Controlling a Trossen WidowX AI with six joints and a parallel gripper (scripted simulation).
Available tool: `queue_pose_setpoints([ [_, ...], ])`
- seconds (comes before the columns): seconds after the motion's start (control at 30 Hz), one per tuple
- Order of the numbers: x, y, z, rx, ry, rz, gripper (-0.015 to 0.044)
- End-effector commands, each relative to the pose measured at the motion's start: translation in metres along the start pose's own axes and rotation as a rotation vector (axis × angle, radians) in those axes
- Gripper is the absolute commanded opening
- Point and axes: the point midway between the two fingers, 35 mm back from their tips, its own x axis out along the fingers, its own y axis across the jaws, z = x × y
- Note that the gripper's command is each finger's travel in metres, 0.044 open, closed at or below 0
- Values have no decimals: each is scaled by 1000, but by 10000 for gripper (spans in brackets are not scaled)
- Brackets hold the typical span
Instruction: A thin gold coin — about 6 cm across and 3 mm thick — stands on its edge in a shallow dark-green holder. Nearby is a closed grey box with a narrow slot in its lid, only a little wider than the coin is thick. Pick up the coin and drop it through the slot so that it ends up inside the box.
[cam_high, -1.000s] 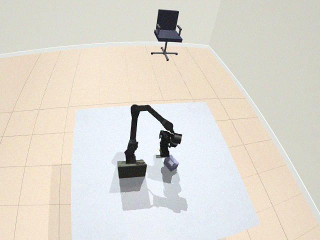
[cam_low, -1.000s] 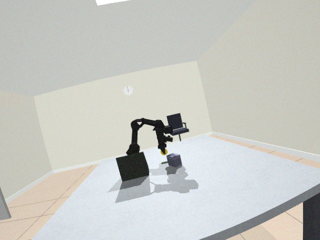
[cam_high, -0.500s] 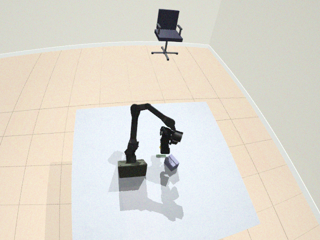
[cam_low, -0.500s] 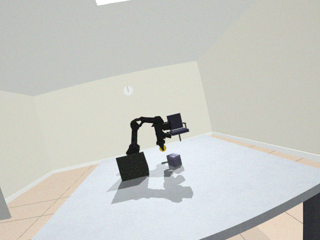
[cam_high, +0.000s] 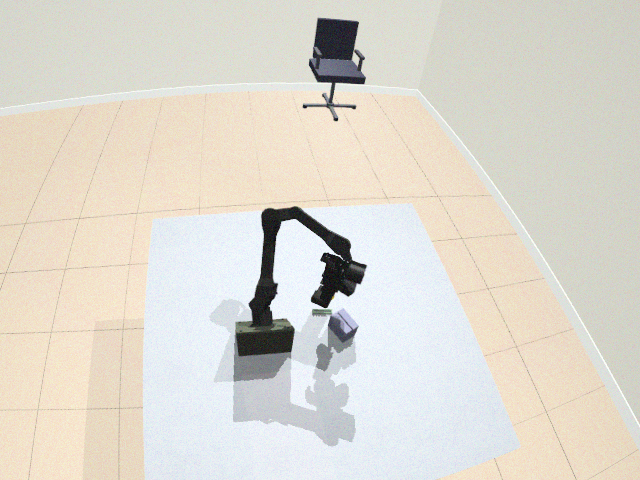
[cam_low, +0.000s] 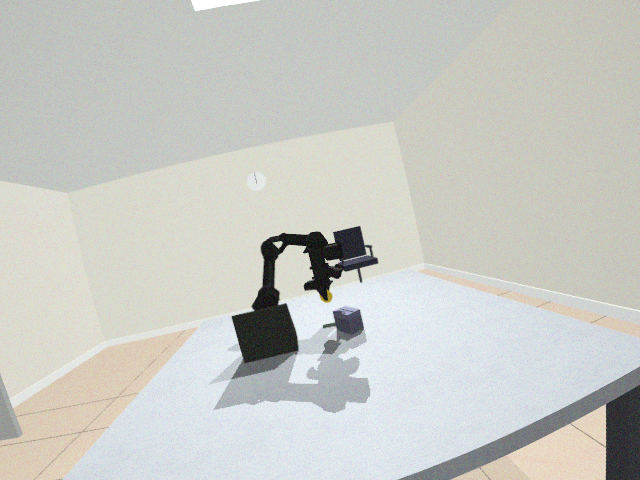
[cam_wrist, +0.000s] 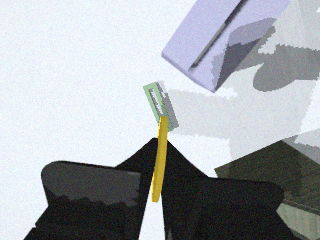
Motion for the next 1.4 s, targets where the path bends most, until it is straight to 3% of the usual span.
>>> queue_pose_setpoints([
  [0.0,0,-1,0,139,1,-3,0],
  [0.37,0,-1,2,488,0,-4,0],
  [1.37,-3,-17,51,490,-5,-5,0],
])
